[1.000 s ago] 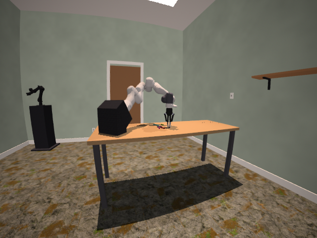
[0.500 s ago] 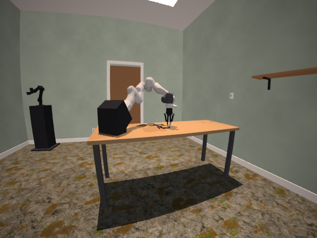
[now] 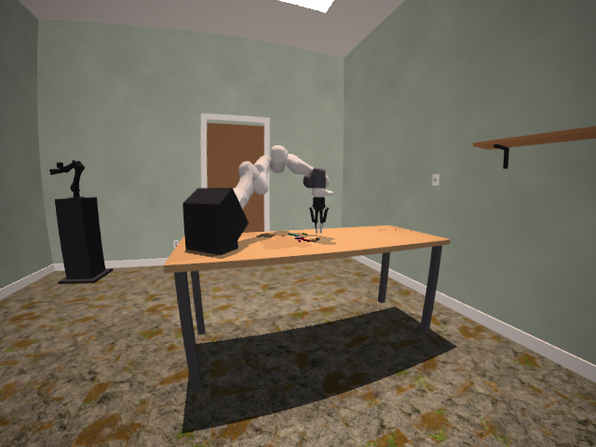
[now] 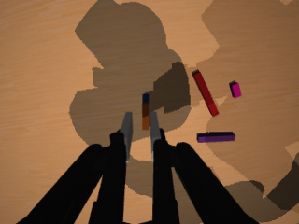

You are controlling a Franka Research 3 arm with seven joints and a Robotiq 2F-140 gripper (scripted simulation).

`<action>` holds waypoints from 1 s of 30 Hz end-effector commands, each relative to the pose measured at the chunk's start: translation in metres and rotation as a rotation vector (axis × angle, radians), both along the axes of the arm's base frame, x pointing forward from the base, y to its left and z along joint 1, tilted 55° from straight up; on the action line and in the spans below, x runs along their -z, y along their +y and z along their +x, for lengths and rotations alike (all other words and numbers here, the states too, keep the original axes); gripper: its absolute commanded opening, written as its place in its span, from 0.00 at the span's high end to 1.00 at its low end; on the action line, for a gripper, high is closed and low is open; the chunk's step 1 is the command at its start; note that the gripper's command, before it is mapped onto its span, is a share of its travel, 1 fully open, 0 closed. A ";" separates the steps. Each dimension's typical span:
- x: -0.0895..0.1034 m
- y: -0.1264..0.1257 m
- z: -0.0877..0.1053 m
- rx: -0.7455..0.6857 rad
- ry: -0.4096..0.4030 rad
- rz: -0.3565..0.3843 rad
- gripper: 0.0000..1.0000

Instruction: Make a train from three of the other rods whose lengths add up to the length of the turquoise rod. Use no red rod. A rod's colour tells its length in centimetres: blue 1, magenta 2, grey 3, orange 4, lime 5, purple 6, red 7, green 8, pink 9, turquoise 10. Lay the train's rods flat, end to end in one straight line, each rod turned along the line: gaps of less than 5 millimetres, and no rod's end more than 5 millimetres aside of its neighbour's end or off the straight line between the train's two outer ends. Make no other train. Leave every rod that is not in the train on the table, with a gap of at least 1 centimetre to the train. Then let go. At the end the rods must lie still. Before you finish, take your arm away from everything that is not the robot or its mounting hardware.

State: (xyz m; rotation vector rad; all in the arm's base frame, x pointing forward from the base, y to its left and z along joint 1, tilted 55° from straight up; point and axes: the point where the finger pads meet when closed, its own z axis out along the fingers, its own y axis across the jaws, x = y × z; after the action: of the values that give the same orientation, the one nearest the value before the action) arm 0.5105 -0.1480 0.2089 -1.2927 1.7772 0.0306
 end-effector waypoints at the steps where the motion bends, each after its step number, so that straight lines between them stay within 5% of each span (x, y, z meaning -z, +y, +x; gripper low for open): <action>1: -0.012 -0.003 -0.014 -0.009 0.006 0.021 0.85; 15: -0.032 -0.020 -0.035 -0.009 0.006 0.021 0.85; 16: -0.032 -0.020 -0.035 -0.009 0.006 0.021 0.00; 30: -0.032 -0.020 -0.035 -0.009 0.006 0.021 0.00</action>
State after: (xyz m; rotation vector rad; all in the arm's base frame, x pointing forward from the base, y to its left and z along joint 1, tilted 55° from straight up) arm 0.4769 -0.1686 0.2402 -1.2923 1.7670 0.0508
